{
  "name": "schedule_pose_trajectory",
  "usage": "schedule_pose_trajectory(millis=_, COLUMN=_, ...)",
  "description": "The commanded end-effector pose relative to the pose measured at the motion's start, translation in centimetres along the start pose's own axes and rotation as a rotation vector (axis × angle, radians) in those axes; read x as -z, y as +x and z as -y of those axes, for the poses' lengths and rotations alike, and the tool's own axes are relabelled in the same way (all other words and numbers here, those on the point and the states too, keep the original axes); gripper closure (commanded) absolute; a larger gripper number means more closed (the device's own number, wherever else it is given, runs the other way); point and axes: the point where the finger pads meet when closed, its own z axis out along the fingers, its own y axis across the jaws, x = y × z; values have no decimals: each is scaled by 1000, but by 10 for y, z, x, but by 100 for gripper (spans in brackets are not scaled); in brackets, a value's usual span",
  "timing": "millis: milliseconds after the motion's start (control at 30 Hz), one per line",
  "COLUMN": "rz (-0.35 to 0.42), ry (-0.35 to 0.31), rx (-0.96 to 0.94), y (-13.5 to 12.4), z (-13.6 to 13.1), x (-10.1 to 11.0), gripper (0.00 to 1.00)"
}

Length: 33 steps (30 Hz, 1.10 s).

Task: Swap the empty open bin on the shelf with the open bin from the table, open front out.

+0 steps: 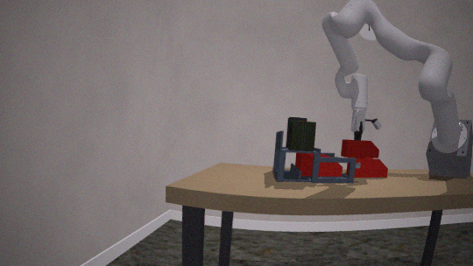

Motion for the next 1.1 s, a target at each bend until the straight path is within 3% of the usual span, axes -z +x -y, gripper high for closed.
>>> schedule_pose_trajectory(millis=0, rz=1, ry=1, rx=1, y=0, z=1, x=-11, gripper=100)
schedule_pose_trajectory(millis=633, rz=1, ry=1, rx=1, y=-1, z=1, x=-57, gripper=100)
schedule_pose_trajectory(millis=1067, rz=1, ry=1, rx=1, y=-1, z=1, x=-63, gripper=100)
